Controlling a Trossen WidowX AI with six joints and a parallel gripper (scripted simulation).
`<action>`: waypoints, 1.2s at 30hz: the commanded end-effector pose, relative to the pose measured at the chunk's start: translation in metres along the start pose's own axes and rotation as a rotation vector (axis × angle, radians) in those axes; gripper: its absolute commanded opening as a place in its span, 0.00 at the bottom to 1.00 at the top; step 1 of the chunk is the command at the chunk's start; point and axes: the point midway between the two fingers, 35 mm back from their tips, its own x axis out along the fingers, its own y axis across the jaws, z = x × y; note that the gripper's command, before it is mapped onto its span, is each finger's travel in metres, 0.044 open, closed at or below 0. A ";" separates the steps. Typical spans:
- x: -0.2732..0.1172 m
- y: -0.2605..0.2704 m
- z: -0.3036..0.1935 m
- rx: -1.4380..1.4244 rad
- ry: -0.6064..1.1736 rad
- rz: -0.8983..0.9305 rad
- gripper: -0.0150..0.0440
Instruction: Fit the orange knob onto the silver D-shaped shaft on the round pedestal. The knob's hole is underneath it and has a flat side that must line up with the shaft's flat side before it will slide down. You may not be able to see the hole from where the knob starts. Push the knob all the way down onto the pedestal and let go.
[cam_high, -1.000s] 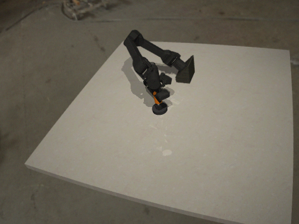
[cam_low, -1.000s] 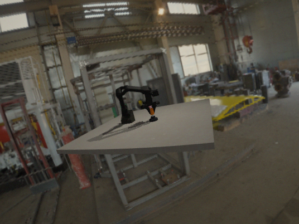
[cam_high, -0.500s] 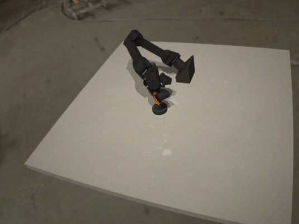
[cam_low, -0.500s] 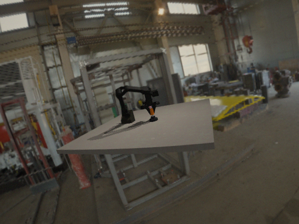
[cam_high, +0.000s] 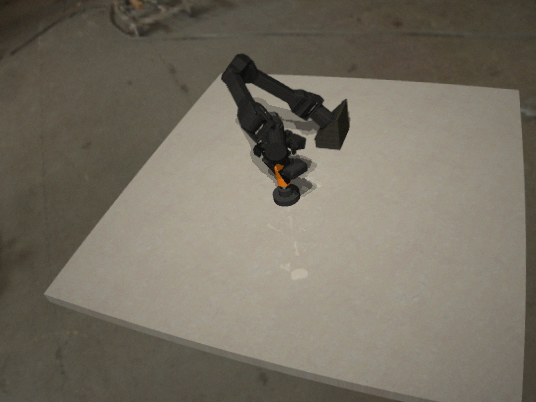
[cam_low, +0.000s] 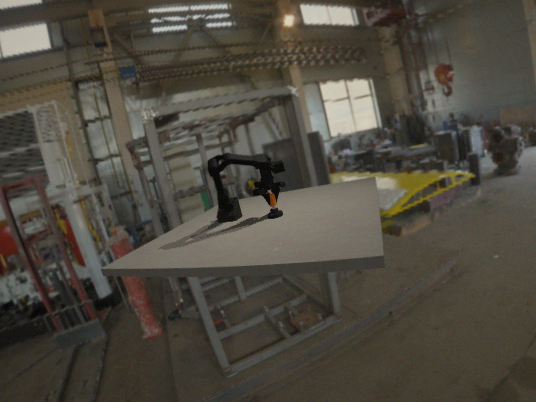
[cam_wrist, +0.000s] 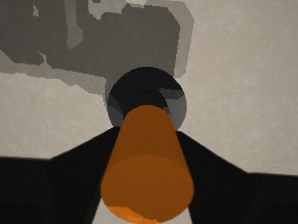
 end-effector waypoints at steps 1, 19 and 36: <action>-0.002 -0.001 0.000 -0.043 0.005 -0.005 0.25; 0.003 0.001 0.000 -0.043 0.005 -0.004 0.25; -0.002 -0.001 0.000 -0.252 0.005 -0.004 0.25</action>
